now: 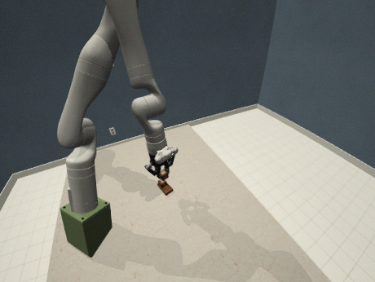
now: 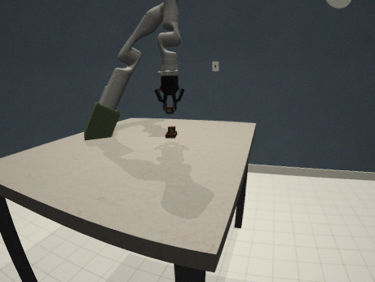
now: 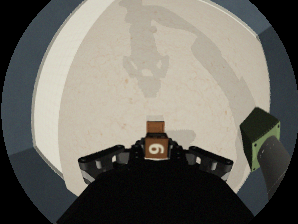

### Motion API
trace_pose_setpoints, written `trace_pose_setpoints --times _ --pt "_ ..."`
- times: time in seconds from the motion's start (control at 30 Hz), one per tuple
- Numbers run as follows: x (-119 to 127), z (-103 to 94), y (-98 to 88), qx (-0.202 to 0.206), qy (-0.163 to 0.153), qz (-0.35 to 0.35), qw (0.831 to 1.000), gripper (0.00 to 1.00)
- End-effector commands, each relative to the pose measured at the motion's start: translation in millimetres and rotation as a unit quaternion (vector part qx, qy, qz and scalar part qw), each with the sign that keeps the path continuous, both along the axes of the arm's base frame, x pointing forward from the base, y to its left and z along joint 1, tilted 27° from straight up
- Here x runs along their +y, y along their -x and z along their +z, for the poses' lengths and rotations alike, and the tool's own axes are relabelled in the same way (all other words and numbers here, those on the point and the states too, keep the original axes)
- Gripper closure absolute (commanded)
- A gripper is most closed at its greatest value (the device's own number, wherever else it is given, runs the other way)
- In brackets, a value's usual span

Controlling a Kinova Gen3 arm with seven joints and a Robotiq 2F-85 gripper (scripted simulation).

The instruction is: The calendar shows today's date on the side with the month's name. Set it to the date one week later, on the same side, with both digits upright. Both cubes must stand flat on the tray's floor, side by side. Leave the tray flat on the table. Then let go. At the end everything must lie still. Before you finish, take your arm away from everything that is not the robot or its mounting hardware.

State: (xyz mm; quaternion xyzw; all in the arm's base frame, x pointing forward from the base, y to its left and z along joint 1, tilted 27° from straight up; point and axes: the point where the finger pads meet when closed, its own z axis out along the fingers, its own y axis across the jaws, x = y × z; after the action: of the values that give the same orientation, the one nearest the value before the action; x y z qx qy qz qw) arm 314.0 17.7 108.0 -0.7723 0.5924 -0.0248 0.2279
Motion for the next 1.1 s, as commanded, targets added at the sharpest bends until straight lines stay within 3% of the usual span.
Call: trace_pose_setpoints --times 0.0,1.07 --pt "-0.4 1.5 -0.6 -0.002 0.001 0.0 1.0 0.72" --pt "-1.0 1.9 -0.7 0.001 -0.002 -0.008 1.0 0.72"
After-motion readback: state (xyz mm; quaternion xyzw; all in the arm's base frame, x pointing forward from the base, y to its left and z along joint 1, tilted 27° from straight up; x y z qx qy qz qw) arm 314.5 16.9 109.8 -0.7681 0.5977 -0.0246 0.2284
